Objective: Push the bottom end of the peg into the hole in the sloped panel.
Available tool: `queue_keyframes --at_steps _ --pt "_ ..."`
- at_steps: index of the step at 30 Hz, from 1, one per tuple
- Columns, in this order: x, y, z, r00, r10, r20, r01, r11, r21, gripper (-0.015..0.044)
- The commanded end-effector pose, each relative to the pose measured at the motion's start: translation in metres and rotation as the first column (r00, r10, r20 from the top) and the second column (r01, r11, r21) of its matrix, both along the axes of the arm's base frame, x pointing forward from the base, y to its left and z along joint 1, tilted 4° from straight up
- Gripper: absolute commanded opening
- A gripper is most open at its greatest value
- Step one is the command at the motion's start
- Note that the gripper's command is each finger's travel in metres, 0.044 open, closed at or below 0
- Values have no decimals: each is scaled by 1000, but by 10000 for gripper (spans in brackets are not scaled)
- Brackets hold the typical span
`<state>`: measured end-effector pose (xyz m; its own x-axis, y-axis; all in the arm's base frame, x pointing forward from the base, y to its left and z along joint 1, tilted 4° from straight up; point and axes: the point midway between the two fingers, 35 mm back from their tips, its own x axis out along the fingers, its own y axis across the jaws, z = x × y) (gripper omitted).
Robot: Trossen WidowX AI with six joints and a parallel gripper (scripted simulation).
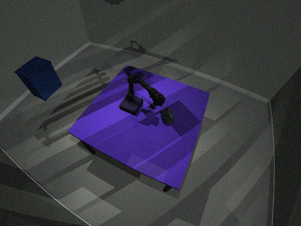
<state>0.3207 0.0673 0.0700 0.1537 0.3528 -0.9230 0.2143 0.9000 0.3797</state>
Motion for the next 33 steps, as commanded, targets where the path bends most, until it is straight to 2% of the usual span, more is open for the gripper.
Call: queue_keyframes --at_steps 1,33 --pt "3 -3 0 1000 -6 12 5 1000 22 0" --pt "18 -37 4 991 -102 88 88 984 152 0"
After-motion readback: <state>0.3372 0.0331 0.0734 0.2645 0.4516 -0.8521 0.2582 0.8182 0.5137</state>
